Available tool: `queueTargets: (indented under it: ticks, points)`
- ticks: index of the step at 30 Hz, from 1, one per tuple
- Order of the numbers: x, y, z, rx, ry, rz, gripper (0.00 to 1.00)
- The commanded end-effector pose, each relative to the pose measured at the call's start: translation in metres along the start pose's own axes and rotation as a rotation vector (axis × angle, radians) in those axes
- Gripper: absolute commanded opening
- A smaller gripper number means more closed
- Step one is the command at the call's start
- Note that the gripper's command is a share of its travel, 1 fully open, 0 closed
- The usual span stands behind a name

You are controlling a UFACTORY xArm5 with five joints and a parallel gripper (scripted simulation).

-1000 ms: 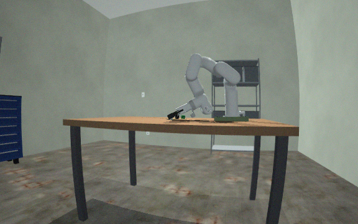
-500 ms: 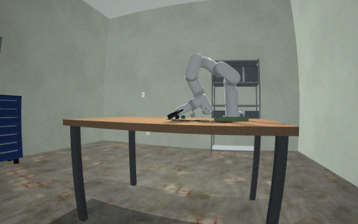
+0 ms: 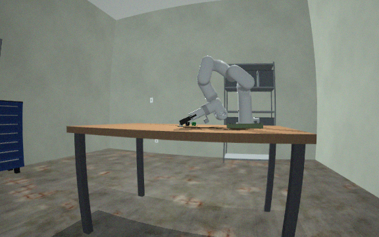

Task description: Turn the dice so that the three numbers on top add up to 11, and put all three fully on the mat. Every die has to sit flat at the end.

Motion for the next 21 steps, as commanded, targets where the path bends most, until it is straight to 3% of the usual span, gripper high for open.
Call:
queueTargets:
  ticks: [1,21]
  points:
    - [0.0,-0.019,-0.001,-0.002,0.0,0.0,0.42]
    - [-0.002,-0.038,-0.01,-0.002,0.0,-0.002,0.42]
Point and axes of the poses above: the point where the finger pads meet when closed, its own y axis out along the fingers, its own x axis across the jaws, z = x × y, the point moved 3 cm from there along -y, back along the fingers, and after that the axes turned 13 degrees about -y, right-handed, at the moved point
